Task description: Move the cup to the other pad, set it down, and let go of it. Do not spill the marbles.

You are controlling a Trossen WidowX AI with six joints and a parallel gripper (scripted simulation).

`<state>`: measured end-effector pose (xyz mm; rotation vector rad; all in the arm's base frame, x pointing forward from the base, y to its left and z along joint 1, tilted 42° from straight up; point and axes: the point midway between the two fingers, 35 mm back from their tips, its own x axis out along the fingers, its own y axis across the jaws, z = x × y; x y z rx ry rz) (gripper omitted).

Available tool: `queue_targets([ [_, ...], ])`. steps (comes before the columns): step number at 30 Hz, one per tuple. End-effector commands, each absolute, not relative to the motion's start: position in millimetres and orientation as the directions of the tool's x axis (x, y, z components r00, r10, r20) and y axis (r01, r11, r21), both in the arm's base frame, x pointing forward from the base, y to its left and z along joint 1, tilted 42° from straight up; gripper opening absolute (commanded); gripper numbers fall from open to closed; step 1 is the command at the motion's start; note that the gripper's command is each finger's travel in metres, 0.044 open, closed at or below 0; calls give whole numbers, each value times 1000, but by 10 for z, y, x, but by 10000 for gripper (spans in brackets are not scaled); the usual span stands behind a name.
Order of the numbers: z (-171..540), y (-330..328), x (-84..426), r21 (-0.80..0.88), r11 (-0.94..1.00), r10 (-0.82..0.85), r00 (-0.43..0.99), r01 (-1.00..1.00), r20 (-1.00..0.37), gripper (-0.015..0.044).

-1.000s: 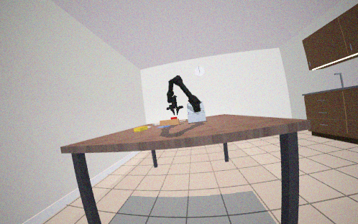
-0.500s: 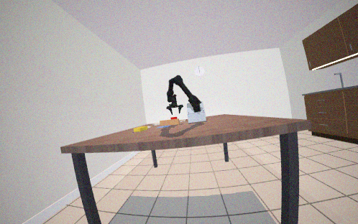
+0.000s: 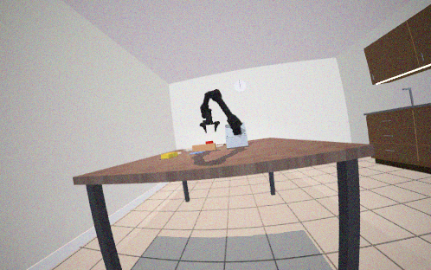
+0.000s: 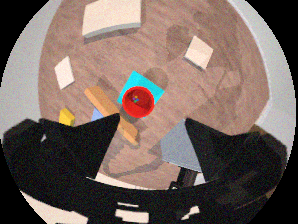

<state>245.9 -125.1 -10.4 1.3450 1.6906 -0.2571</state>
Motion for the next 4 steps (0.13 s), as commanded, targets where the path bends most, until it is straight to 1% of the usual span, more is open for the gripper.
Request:
queue_targets([
  [1, -108, -1248, 2458, 364, 378, 657, 31, 851, -754, 440],
  [4, -108, -1248, 2458, 364, 378, 657, 31, 851, -754, 440],
])
